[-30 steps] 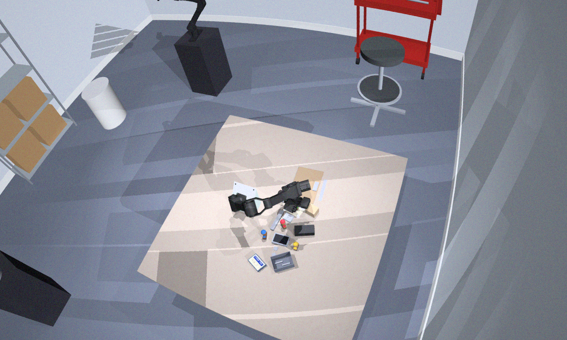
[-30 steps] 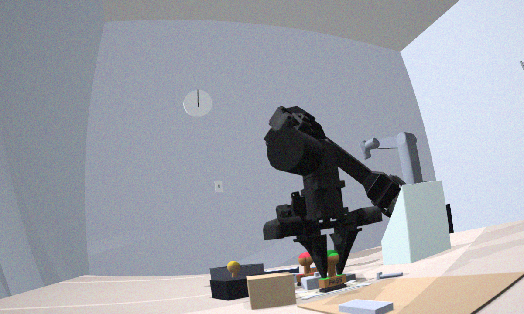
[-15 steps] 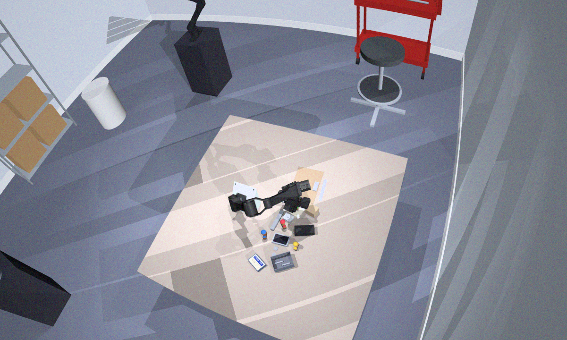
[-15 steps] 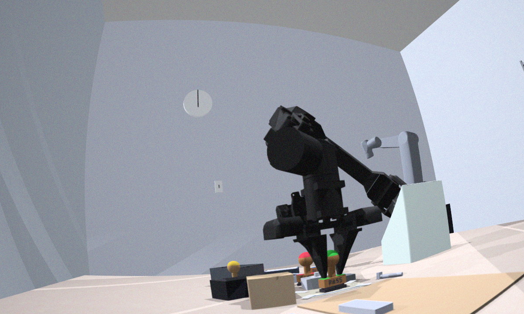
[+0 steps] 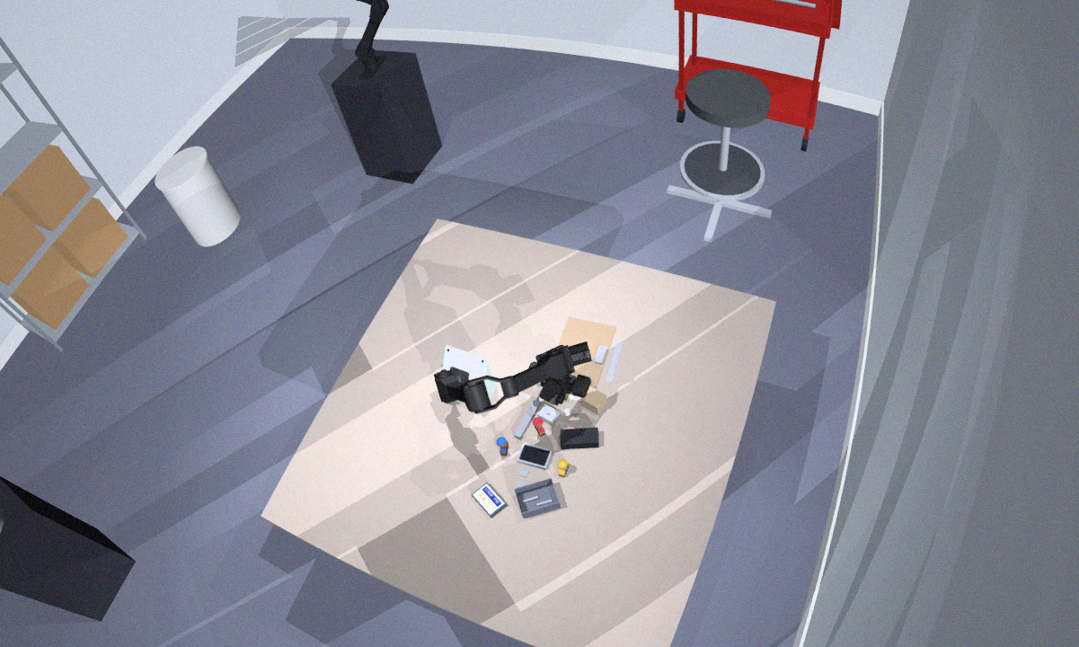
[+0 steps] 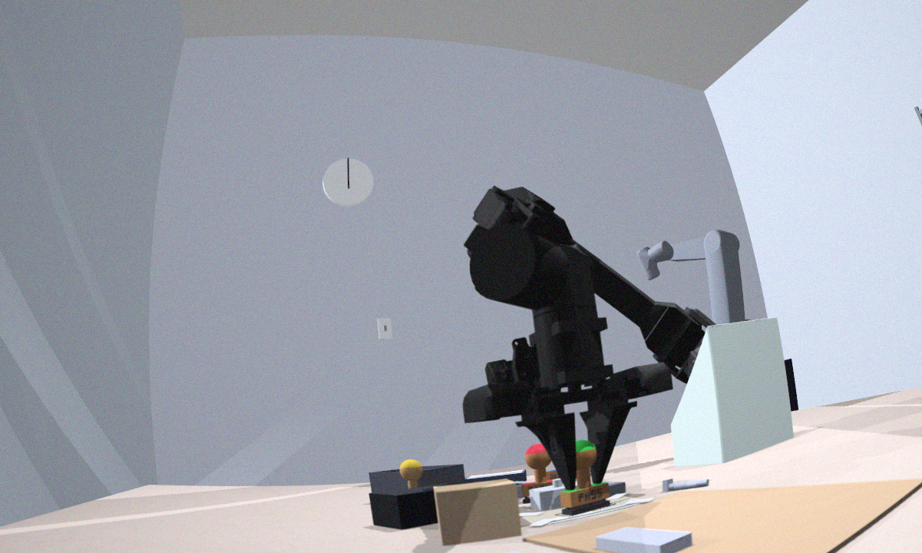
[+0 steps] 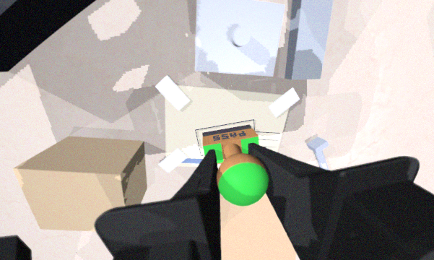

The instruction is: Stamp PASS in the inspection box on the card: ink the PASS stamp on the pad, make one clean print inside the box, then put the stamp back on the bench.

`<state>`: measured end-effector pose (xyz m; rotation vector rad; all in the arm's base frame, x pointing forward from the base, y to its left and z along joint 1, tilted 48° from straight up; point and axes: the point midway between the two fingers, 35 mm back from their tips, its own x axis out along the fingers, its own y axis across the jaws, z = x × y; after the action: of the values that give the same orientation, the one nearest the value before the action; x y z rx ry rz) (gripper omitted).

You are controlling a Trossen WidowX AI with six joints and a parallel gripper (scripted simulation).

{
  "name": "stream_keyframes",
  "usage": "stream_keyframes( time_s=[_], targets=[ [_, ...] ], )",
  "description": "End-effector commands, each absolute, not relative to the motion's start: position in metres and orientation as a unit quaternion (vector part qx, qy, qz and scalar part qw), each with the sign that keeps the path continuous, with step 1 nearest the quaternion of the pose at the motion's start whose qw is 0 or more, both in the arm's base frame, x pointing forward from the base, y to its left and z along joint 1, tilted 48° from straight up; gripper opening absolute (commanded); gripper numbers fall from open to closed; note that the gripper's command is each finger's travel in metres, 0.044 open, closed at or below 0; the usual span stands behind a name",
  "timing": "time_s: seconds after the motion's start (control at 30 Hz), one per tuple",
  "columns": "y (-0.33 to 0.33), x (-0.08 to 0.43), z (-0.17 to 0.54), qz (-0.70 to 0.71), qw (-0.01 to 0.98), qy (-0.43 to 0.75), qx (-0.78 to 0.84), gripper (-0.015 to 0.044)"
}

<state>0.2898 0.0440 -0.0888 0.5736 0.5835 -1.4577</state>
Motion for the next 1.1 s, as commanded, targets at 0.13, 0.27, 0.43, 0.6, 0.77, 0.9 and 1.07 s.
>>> stream_keyframes(
  time_s=[0.13, 0.27, 0.43, 0.6, 0.77, 0.9, 1.07],
  targets=[
    [0.045, 0.291, -0.086, -0.647, 0.671, 0.258, 0.254, 0.0000],
    [0.047, 0.291, -0.085, -0.647, 0.671, 0.258, 0.254, 0.0000],
    [0.049, 0.291, -0.083, -0.647, 0.671, 0.258, 0.254, 0.0000],
    [0.050, 0.291, -0.082, -0.647, 0.671, 0.258, 0.254, 0.0000],
    [0.053, 0.291, -0.080, -0.647, 0.671, 0.258, 0.254, 0.0000],
    [0.058, 0.291, -0.076, -0.646, 0.671, 0.258, 0.254, 0.0000],
    [0.064, 0.291, -0.070, -0.646, 0.671, 0.259, 0.255, 0.0000]
  ],
)
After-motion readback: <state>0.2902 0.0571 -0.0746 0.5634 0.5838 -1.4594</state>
